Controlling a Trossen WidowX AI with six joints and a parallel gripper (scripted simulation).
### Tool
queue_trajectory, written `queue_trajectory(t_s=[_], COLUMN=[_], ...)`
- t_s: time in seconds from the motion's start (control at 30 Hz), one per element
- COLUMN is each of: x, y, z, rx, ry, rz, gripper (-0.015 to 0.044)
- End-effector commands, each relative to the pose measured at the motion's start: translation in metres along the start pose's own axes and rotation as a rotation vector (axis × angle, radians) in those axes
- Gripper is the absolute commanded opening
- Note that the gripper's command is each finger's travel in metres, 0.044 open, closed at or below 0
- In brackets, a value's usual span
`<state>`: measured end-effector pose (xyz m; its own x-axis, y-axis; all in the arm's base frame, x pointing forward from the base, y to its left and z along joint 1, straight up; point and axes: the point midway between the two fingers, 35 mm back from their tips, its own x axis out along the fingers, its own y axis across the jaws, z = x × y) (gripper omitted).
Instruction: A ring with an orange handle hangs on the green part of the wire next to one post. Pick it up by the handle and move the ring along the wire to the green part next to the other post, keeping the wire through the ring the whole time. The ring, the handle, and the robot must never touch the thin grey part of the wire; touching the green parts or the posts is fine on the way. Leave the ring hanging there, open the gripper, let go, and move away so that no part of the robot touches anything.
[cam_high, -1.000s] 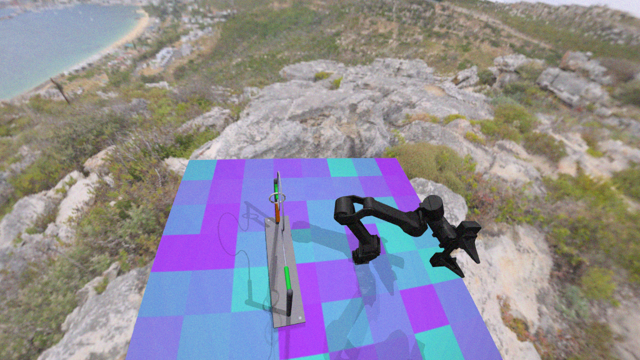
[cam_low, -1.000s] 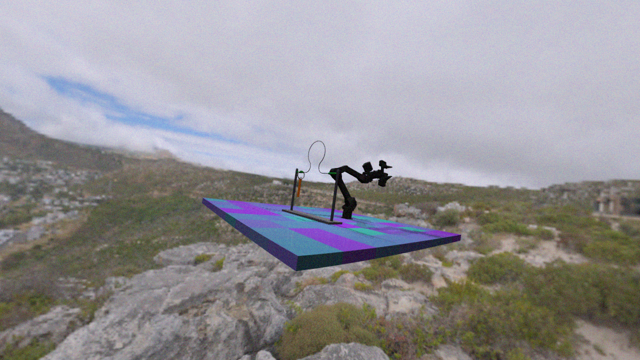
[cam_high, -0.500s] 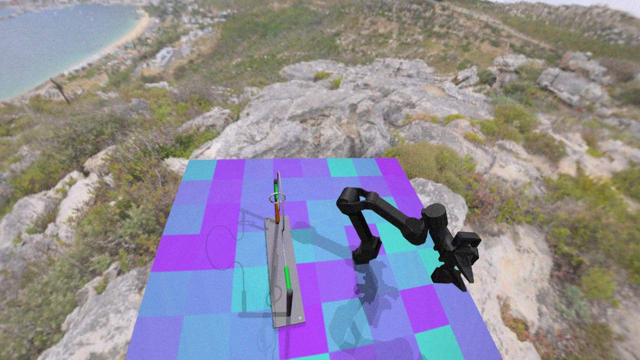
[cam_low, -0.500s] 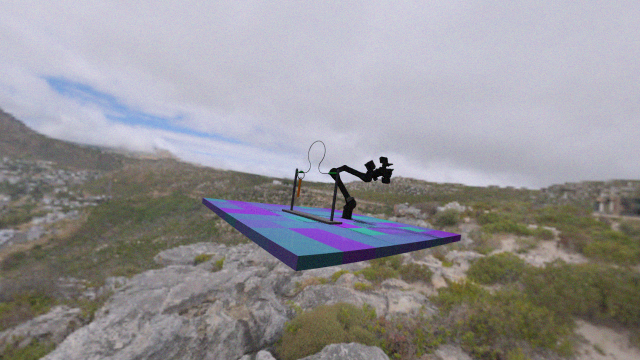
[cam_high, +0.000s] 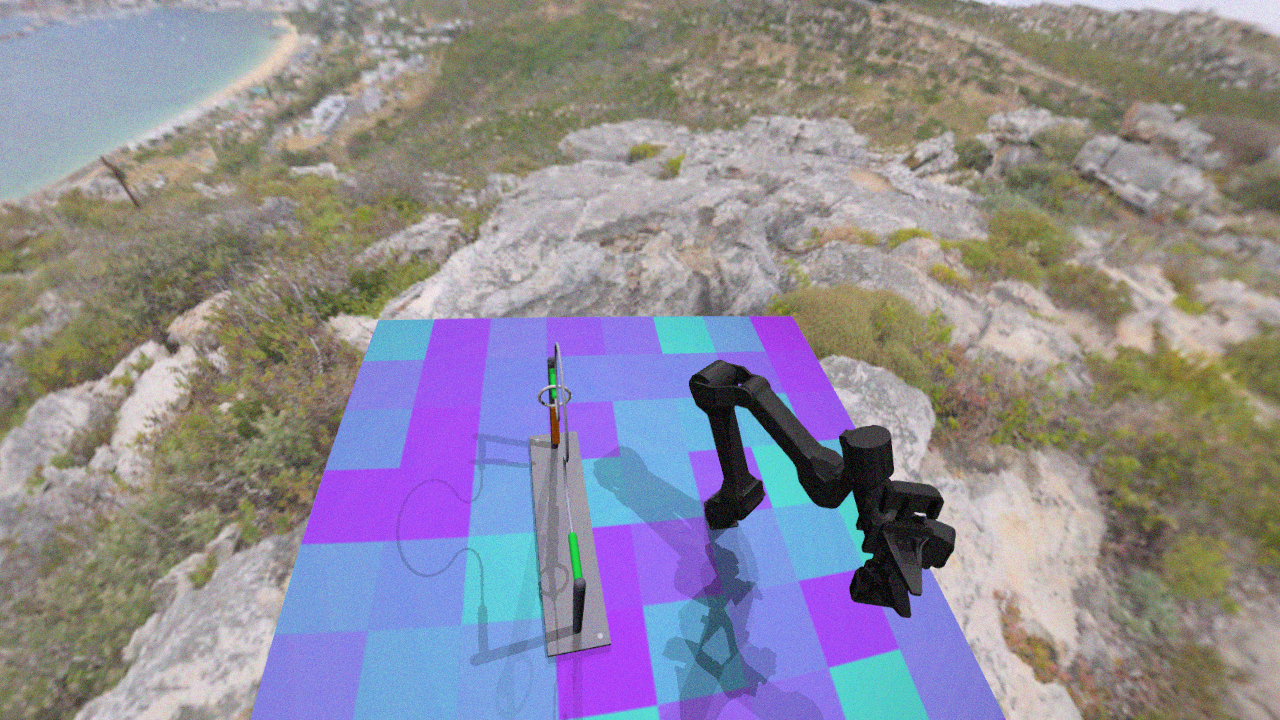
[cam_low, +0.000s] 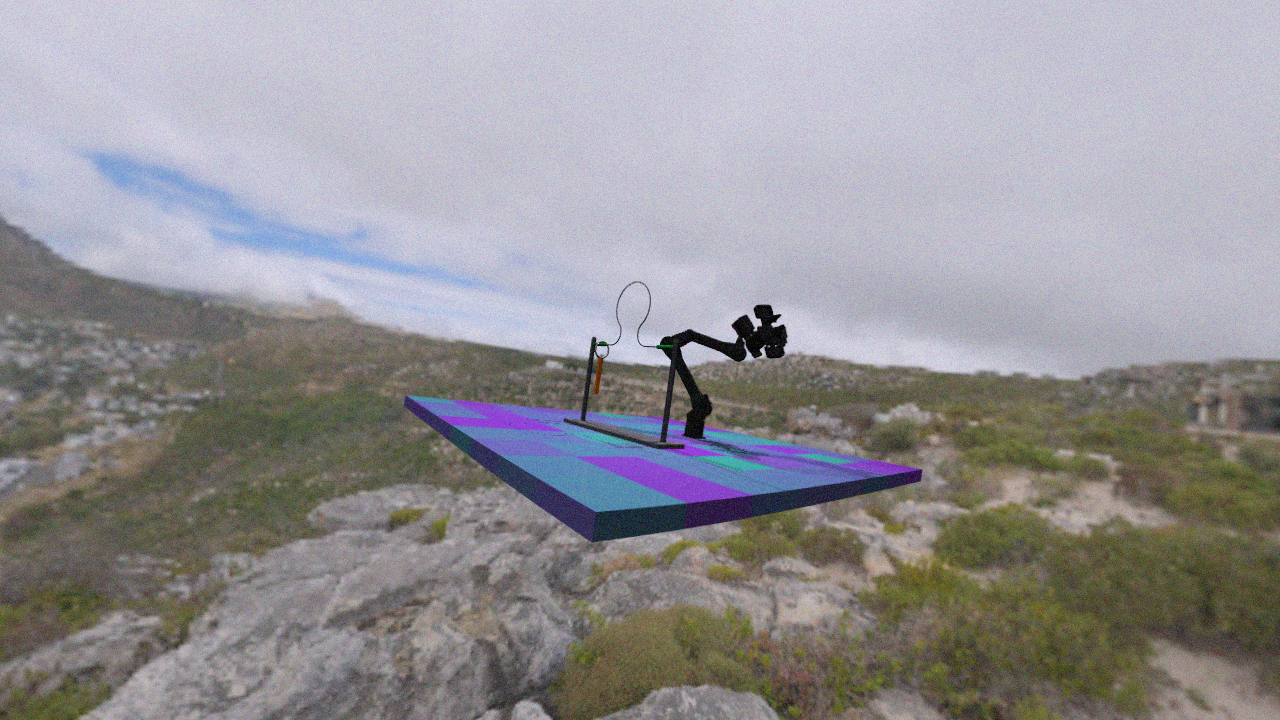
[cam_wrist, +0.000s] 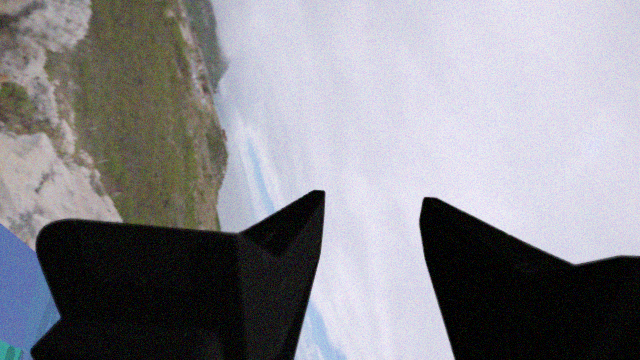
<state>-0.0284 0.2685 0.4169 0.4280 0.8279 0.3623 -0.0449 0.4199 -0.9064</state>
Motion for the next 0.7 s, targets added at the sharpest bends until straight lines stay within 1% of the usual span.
queue_trajectory(t_s=[0.0,0.33,0.67], x=[0.018,0.048,0.069], y=[-0.007,-0.025,-0.049], z=[-0.018,-0.065,-0.117], rx=[0.025,0.059,0.076], ry=[0.050,0.158,0.252], rz=[-0.047,-0.154,-0.265], gripper=[0.0160,0.0160,0.0160])
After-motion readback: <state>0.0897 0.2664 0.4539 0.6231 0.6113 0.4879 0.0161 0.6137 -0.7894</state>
